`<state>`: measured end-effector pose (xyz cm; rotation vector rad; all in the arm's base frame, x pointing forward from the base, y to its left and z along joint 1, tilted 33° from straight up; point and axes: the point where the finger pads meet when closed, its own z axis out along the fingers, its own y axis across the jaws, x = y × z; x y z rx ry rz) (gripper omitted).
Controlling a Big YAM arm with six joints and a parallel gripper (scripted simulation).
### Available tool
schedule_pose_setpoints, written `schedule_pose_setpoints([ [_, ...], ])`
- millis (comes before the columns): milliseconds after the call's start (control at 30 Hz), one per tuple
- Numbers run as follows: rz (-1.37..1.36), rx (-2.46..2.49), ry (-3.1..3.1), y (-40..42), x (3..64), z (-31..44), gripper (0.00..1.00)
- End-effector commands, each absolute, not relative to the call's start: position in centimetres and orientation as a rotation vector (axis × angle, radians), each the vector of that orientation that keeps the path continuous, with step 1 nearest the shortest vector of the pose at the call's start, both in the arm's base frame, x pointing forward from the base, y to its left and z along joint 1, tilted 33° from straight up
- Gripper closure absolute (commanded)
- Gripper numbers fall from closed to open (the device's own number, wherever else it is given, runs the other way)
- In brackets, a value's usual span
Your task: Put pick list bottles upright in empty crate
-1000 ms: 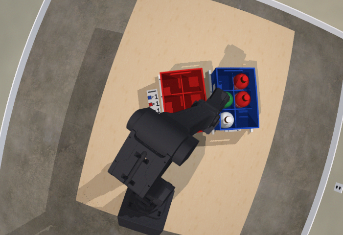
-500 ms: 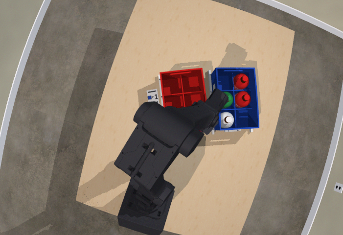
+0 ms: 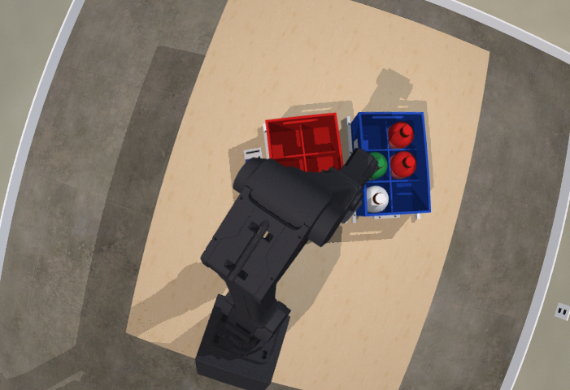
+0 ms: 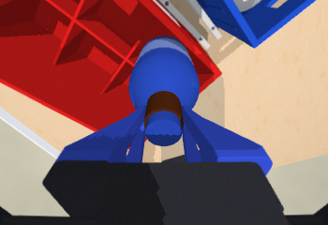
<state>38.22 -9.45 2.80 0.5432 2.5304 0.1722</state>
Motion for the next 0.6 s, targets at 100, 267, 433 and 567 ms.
schedule_pose_setpoints([
  [100, 0.163, 0.54, 2.484, -9.9, 39.7, 4.1, 1.0],
  [267, 0.164, 0.535, 2.471, -9.7, 40.0, 4.1, 1.0],
  [433, 0.166, 0.542, 2.489, -9.8, 40.2, 3.0, 1.0],
  [567, 0.169, 0.542, 2.495, -9.7, 40.4, 2.4, 1.0],
])
